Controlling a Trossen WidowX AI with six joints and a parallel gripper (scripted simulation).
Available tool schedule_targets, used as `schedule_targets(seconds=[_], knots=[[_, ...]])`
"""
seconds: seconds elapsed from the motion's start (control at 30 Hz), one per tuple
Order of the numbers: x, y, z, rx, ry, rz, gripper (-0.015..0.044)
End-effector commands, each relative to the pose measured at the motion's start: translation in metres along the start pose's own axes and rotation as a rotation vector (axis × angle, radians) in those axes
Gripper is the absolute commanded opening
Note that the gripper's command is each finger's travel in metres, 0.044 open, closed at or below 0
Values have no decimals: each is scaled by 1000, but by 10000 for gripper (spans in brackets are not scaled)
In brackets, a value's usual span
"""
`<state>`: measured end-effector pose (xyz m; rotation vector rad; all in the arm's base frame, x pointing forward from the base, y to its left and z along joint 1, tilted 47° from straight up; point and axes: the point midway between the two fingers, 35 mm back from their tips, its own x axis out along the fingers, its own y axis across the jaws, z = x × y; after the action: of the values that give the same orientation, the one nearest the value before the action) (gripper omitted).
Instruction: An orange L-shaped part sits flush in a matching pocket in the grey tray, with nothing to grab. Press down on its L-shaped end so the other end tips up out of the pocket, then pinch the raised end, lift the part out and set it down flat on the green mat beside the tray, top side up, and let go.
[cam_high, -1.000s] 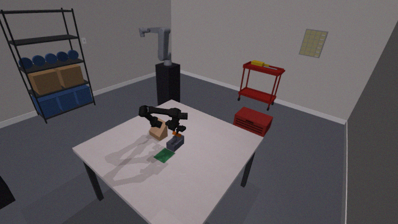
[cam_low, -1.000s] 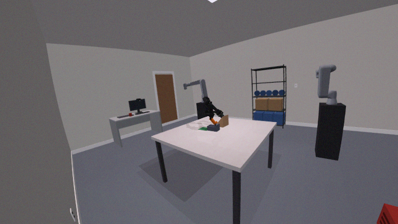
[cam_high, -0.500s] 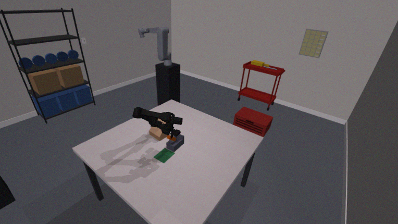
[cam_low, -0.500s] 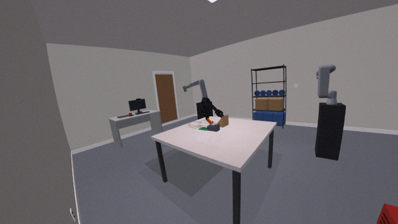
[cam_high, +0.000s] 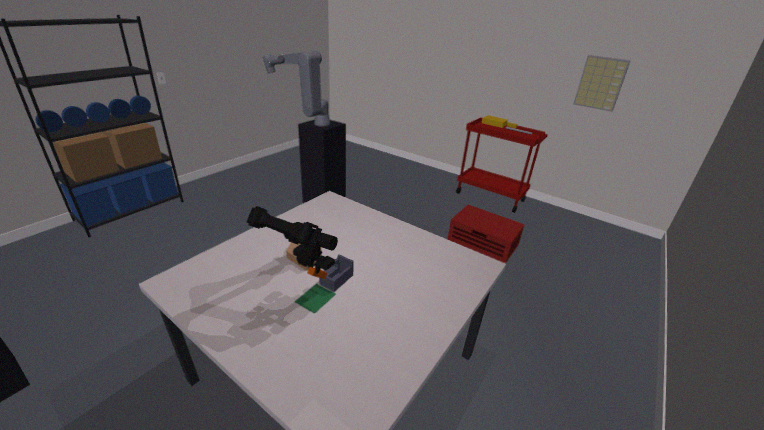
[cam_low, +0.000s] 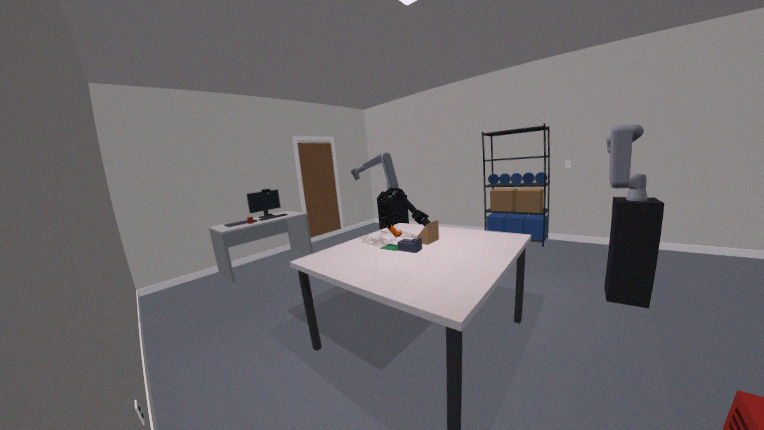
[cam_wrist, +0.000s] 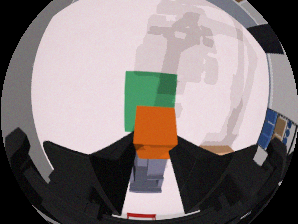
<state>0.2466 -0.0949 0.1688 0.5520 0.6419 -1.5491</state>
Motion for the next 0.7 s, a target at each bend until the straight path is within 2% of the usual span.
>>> schedule_targets(seconds=[0.0, 0.67], knots=[[-1, -1, 17, 2, -4, 3, 0], [21, -1, 21, 3, -5, 3, 0]])
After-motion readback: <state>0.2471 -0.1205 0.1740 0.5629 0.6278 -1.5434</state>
